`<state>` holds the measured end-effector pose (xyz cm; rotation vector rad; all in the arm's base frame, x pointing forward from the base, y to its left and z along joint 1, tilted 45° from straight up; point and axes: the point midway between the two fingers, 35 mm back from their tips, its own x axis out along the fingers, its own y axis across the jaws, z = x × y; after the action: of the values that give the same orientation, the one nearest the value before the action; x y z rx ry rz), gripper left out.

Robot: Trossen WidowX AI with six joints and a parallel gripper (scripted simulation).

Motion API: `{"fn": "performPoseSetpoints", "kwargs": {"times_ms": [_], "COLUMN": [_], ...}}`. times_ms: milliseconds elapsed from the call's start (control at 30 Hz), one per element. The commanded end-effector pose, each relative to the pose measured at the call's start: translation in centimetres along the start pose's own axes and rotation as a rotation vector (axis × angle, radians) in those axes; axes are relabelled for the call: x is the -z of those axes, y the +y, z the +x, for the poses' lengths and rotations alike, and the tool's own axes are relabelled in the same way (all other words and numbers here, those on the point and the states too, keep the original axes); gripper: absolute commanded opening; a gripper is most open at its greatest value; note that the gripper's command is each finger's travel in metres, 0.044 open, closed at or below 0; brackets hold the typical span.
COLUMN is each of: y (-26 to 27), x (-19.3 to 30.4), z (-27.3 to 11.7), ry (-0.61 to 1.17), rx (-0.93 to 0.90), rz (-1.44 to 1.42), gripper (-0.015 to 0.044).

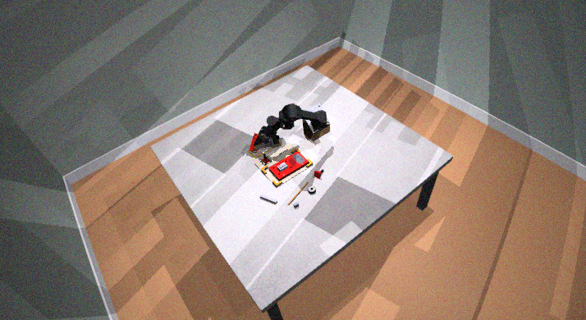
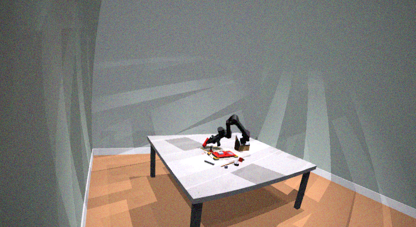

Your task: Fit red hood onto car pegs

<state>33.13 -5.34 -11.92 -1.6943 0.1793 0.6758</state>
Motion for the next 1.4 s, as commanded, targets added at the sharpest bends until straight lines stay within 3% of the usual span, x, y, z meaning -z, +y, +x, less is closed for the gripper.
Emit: {"fn": "performPoseSetpoints", "kwargs": {"times_ms": [0,33,600,833,1367], "y": [-0.1,-0.1,0.0,-0.3,-1.5], "x": [0.1,0.2,0.0,0.8,3.2], "z": [0.0,0.0,0.0,-1.2,-10.6], "ry": [0.003,0.004,0.0,-0.001,-0.002], "rx": [0.001,0.002,0.0,-0.01,-0.014], "rz": [0.009,0.031,0.002,-0.067,-0.509], "gripper": [0.0,0.0,0.044,0.044,0.044]}}
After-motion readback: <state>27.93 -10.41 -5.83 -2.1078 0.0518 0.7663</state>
